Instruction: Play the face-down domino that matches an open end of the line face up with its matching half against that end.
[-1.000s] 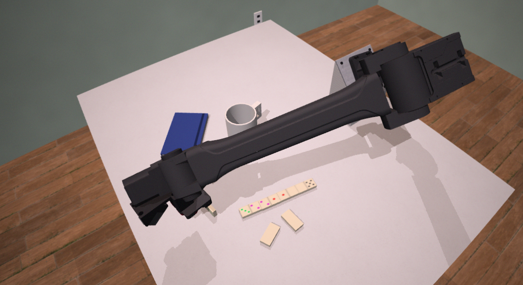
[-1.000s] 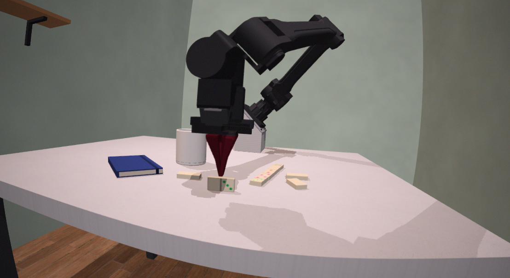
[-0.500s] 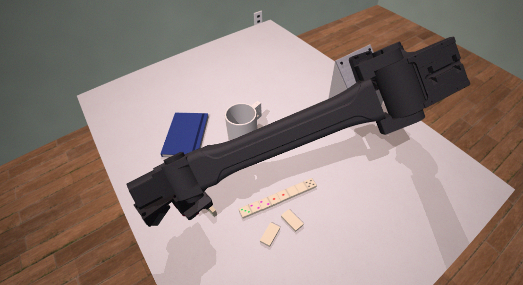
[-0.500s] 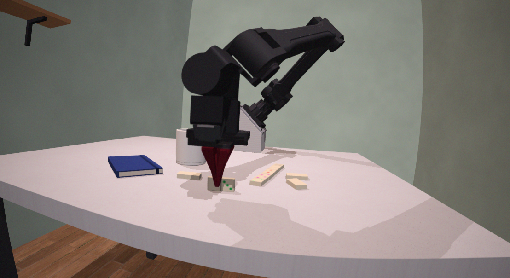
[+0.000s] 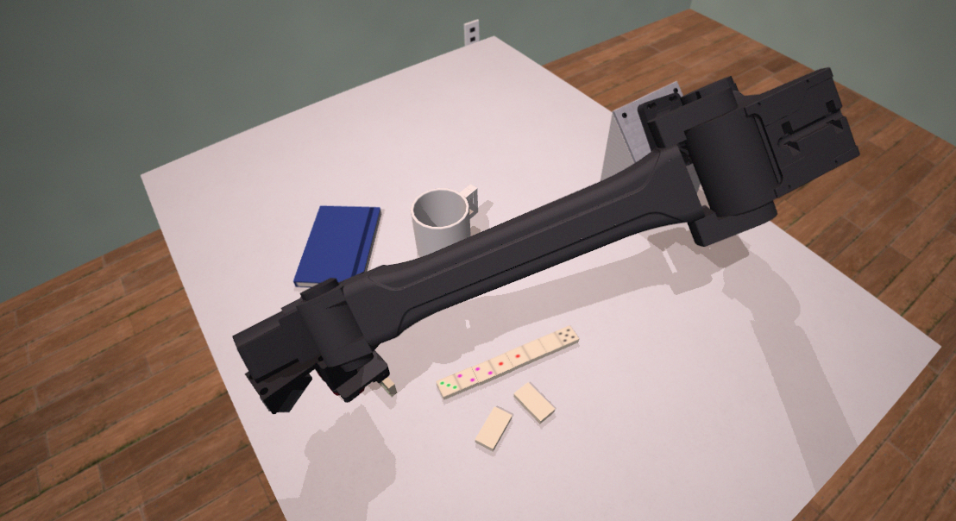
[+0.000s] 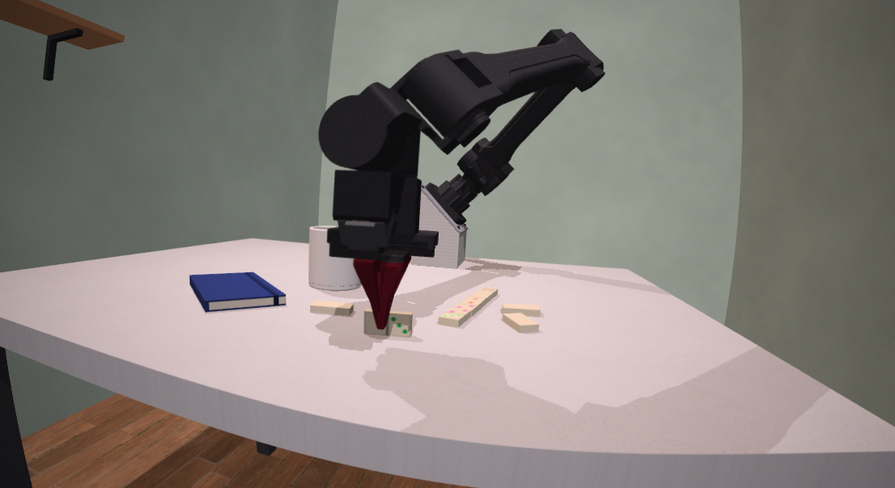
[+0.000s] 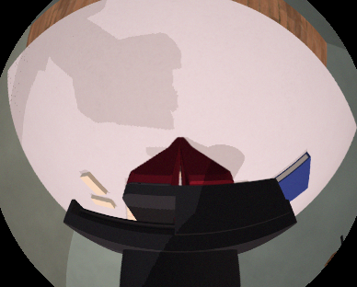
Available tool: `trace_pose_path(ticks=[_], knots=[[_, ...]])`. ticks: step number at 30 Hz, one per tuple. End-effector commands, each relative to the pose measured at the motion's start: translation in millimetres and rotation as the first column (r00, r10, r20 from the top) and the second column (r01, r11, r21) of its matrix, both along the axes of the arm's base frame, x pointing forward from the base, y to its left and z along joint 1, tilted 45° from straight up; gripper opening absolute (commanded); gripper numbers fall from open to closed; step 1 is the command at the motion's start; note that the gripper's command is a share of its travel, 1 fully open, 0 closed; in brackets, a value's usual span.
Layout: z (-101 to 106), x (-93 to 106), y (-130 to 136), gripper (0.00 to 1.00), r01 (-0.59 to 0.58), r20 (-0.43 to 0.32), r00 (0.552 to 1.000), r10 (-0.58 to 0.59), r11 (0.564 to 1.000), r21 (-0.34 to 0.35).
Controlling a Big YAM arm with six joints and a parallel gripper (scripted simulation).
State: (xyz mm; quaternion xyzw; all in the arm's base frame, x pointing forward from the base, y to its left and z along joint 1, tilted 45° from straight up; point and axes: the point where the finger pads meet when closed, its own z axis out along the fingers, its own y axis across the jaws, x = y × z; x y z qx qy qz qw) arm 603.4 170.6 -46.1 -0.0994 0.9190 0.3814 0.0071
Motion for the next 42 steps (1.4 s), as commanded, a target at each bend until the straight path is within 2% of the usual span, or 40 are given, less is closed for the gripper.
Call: trace_pose_path(ticks=[1,17,18,27,34,35,42], knots=[[4,3.4,-3,0.00,0.006,0.009,1.000,-0.006,1.000,0.001],[-1,1.8,3,0.00,0.002,0.003,1.000,-0.002,1.000,0.004],[3,-0.6,-3,0.00,0.005,0.006,1.000,-0.005,1.000,0.001],[-3,-22.5,-1,0.00,-0.001,0.005,1.000,0.001,1.000,0.005],[-3,-22.5,-1,0.00,-0.001,0.005,1.000,0.001,1.000,0.005],[-18,-32.0,-6,0.00,0.005,-0.032,0.999,-0.005,1.000,0.000],[-1,-41.7,-6,0.00,-0.002,0.018,1.000,0.002,1.000,0.004]])
